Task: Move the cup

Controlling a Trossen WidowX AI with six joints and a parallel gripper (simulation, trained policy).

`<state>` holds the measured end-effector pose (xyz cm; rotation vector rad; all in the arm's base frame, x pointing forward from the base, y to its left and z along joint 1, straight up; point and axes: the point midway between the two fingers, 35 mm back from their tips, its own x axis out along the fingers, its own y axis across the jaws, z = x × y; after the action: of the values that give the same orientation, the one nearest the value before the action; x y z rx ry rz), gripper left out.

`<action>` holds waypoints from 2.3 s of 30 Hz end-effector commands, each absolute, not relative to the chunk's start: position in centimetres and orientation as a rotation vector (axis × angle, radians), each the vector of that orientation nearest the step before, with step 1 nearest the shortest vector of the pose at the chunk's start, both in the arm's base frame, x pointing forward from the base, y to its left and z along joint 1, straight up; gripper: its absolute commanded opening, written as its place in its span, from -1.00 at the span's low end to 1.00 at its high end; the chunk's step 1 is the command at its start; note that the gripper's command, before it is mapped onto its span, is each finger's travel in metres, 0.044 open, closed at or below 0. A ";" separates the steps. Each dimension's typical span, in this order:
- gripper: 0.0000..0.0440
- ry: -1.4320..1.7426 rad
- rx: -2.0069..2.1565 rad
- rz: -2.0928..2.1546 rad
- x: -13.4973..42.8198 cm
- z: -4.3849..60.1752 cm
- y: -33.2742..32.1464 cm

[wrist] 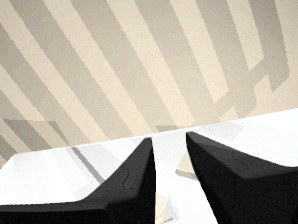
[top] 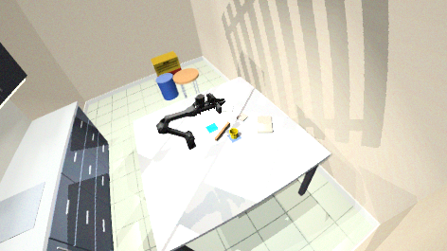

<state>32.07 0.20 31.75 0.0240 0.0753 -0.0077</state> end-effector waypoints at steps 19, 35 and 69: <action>-0.53 0.397 0.137 0.007 34.3 29.3 2.1; -0.47 0.659 0.177 -0.027 35.0 27.0 2.8; -0.37 1.202 0.019 -0.100 34.4 20.9 -0.3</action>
<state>34.40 0.14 21.41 0.0371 1.1710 -0.0980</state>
